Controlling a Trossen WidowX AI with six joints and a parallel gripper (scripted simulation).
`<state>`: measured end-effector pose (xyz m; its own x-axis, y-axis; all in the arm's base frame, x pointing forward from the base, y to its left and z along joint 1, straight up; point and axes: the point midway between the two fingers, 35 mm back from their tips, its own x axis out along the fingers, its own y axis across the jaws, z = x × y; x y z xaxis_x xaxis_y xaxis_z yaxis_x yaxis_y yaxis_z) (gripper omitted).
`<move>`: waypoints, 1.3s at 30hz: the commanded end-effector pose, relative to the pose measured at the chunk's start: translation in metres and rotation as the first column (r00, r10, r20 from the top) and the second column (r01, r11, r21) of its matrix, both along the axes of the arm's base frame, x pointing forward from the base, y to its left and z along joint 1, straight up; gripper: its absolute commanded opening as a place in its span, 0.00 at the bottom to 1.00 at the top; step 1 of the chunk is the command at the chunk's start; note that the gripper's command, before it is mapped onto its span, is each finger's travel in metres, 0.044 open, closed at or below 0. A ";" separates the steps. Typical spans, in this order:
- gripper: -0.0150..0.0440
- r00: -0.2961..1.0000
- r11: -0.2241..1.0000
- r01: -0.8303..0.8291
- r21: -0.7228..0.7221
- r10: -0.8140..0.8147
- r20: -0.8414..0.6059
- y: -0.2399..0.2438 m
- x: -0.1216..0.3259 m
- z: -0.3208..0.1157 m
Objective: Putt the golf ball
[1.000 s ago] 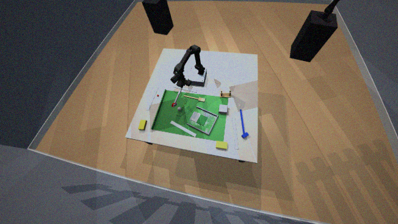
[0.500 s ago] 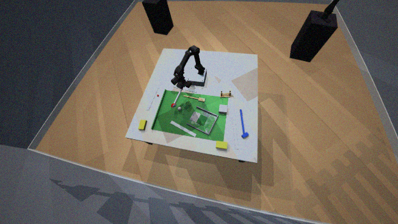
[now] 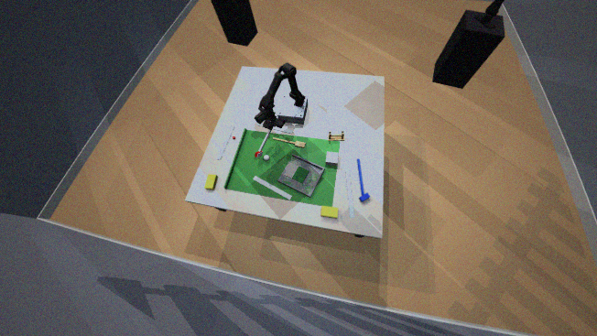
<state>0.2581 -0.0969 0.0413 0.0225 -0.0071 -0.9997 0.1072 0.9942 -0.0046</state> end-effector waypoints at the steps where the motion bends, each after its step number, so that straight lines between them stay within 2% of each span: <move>1: 0.25 1.000 1.000 0.004 -0.005 -0.004 0.003 -0.001 0.001 -0.006; 17: 0.25 1.000 1.000 0.000 0.000 0.000 0.001 -0.001 0.000 -0.011; 30: 0.25 1.000 1.000 0.004 -0.008 -0.004 0.003 -0.031 -0.003 -0.014; 35: 0.25 1.000 1.000 0.011 -0.002 -0.011 -0.003 -0.021 -0.001 -0.015; 39: 0.25 1.000 1.000 0.008 0.000 -0.008 0.000 0.027 0.011 -0.015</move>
